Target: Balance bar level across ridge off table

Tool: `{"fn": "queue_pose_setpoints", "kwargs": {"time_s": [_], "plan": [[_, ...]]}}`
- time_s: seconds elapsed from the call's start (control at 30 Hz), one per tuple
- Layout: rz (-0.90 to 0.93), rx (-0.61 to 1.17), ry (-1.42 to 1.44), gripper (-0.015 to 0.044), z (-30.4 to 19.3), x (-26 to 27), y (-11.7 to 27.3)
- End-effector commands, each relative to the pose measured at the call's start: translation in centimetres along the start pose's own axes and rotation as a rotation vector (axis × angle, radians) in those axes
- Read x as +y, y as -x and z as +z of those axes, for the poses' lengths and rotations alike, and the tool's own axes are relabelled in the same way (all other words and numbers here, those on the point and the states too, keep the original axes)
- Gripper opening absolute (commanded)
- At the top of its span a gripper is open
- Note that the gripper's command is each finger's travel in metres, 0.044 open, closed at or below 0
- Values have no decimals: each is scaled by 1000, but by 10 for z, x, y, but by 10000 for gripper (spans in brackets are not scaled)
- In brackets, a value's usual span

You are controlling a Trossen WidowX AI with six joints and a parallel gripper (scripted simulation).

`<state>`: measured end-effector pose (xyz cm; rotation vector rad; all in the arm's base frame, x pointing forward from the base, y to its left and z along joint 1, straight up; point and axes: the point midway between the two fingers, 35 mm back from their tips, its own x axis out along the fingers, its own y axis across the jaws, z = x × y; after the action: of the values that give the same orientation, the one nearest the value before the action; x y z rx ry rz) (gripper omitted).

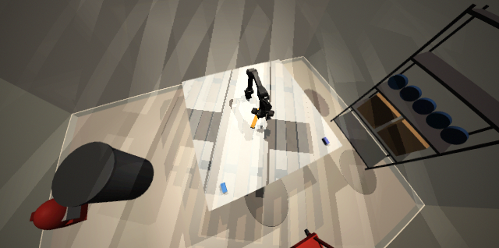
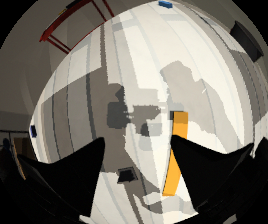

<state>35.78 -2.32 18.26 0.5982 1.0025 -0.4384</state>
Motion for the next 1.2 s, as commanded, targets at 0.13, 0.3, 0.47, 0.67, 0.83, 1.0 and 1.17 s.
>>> {"fn": "queue_pose_setpoints", "kwargs": {"time_s": [0.13,0.3,0.47,0.67,0.83,1.0,1.17], "plan": [[-193,274,-12,315,-33,-51,-26],[-266,396,-26,315,-48,-71,-31],[-266,396,-26,315,-48,-72,-32],[-266,396,-26,315,-59,-78,-57],[-266,396,-26,315,-66,-83,-71],[-266,396,-26,315,-66,-83,-71],[-266,396,-26,315,-68,-84,-77]]}}
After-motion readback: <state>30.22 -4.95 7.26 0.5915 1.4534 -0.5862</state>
